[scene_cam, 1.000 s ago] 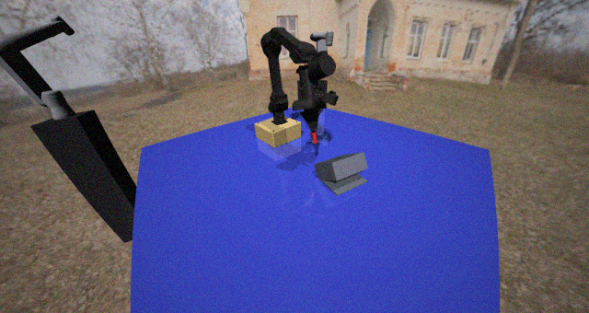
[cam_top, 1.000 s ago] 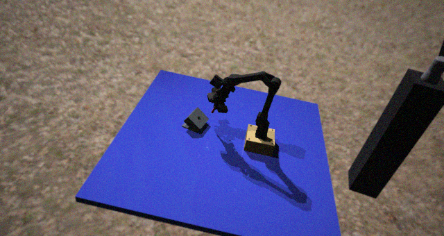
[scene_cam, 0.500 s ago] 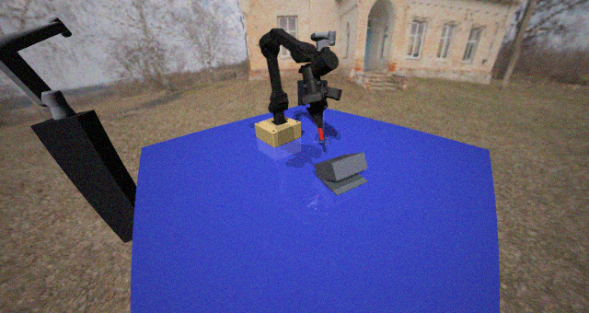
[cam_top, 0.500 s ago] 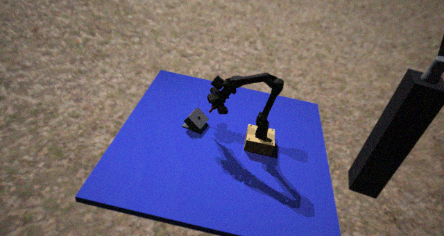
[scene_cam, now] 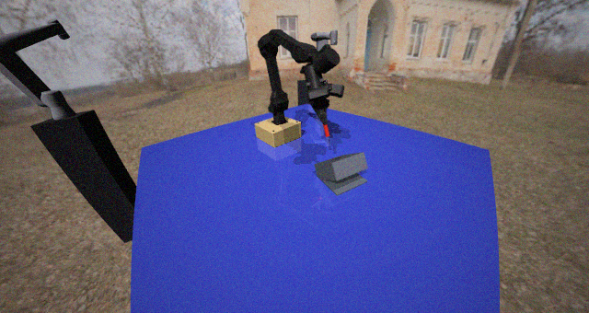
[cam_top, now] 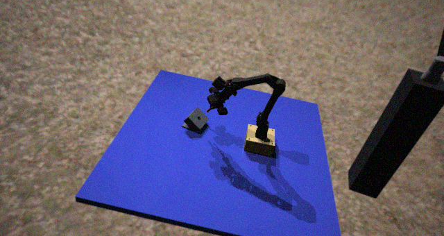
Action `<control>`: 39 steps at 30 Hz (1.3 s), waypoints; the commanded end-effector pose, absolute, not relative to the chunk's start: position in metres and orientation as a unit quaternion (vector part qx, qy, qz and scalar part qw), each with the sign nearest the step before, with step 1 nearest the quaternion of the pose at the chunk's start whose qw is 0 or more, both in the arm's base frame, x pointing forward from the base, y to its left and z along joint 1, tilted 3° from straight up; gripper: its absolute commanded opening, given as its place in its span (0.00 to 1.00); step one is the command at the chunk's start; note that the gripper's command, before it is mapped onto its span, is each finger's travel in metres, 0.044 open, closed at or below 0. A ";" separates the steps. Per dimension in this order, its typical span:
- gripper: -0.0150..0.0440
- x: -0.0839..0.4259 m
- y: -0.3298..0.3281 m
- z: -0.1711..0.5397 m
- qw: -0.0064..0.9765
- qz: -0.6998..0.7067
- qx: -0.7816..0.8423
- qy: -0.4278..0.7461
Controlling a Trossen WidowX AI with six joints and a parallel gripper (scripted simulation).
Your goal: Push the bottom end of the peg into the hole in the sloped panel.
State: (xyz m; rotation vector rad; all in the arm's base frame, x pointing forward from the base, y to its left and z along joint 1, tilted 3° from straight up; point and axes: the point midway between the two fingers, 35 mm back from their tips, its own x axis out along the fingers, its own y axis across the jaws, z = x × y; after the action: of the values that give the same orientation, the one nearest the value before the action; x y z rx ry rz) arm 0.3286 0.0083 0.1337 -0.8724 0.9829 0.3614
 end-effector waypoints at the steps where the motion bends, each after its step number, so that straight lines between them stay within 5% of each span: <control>1: 0.25 0.331 0.010 0.126 0.773 0.170 -0.411 0.452; 39: 0.25 0.358 0.017 0.093 0.777 0.175 -0.432 0.423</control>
State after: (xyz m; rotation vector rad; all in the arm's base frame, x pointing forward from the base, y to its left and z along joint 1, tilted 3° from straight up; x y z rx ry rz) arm 0.3587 0.0167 0.0966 -0.9400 0.9071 0.3776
